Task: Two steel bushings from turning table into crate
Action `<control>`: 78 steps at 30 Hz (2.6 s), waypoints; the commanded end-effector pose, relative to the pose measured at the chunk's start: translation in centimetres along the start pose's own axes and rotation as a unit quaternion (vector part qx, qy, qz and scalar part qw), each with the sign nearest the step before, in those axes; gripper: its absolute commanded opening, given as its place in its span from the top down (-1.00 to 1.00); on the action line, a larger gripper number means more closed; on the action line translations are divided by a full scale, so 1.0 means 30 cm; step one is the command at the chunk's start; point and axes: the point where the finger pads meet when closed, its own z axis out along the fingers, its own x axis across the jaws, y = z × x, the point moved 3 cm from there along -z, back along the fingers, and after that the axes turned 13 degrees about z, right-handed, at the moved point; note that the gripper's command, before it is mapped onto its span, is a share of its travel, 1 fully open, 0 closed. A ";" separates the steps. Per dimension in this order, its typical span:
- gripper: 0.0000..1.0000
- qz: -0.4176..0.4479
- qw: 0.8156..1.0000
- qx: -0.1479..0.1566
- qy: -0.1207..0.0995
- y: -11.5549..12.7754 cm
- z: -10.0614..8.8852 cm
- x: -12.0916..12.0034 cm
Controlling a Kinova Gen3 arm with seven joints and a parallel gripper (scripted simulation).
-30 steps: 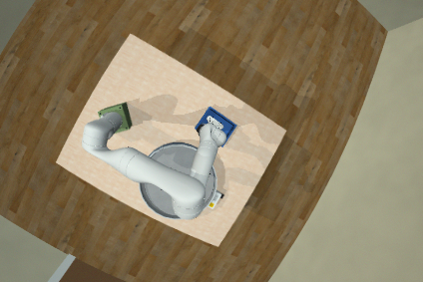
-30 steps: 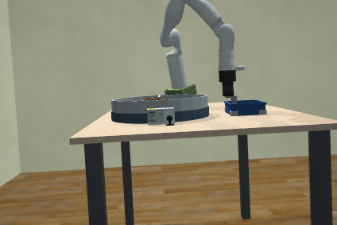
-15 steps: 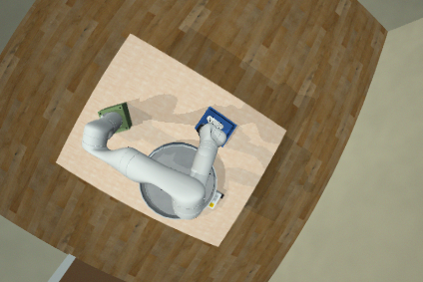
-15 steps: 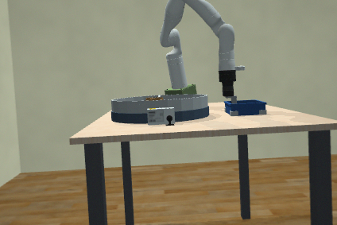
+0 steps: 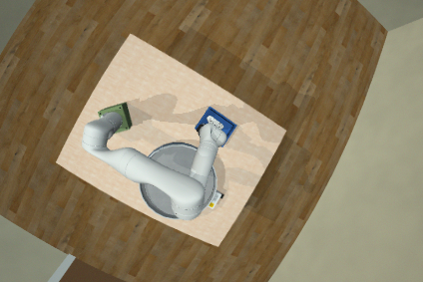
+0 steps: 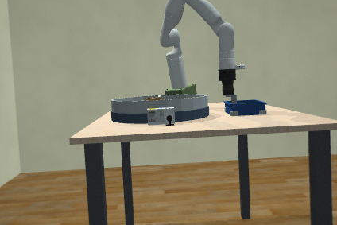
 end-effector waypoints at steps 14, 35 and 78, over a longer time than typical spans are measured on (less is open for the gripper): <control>0.16 0.000 1.000 0.001 0.002 -0.002 -0.025 0.005; 0.16 0.000 1.000 0.001 0.001 -0.002 -0.044 0.005; 0.16 0.000 1.000 0.001 0.001 -0.001 -0.117 0.005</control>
